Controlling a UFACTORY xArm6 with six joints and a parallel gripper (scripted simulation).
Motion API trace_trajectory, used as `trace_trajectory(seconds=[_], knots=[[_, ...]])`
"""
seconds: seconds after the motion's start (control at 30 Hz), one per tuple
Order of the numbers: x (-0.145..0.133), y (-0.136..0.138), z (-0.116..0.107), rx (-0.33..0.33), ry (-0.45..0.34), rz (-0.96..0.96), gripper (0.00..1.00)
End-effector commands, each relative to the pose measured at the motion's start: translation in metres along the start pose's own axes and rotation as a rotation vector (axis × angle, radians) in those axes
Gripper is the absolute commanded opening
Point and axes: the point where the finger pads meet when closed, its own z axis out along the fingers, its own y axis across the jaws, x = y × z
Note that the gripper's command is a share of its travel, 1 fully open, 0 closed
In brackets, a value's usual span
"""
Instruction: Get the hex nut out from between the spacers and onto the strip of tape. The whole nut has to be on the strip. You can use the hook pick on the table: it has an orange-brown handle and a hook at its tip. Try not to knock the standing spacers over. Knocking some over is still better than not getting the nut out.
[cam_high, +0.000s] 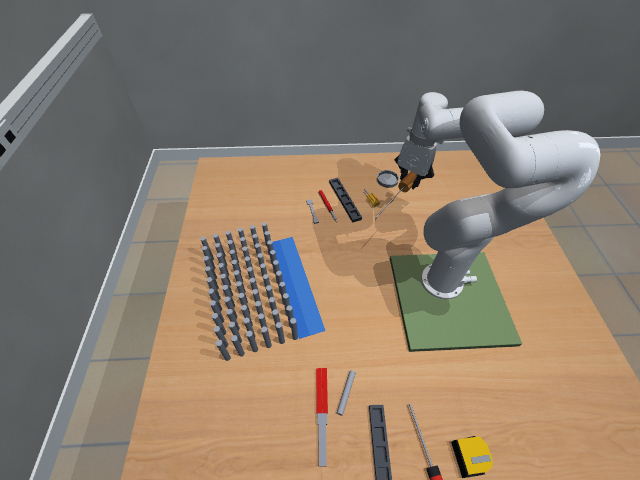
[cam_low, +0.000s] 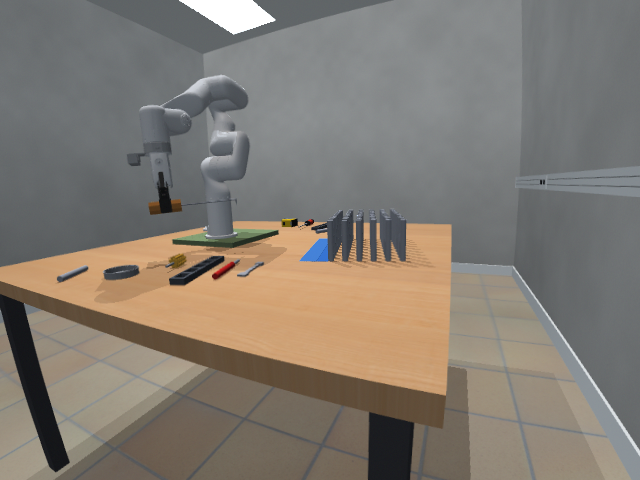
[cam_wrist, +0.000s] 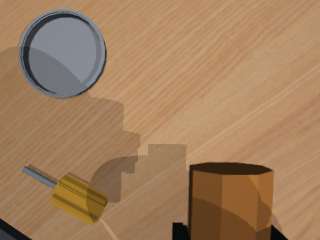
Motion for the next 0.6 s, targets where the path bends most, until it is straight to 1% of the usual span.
trace_trajectory(seconds=[0.0, 0.03, 0.13, 0.33, 0.5, 0.57], knots=[[-0.046, -0.008, -0.005, -0.001, 0.047, 0.134, 0.00], [-0.076, -0.013, -0.005, 0.000, 0.047, 0.166, 0.00], [-0.100, -0.015, -0.002, 0.002, 0.048, 0.262, 0.00], [-0.160, -0.022, 0.001, 0.006, 0.048, 0.431, 0.00], [-0.209, -0.028, 0.003, 0.008, 0.049, 0.536, 0.00], [-0.209, -0.028, 0.003, 0.008, 0.049, 0.536, 0.00]])
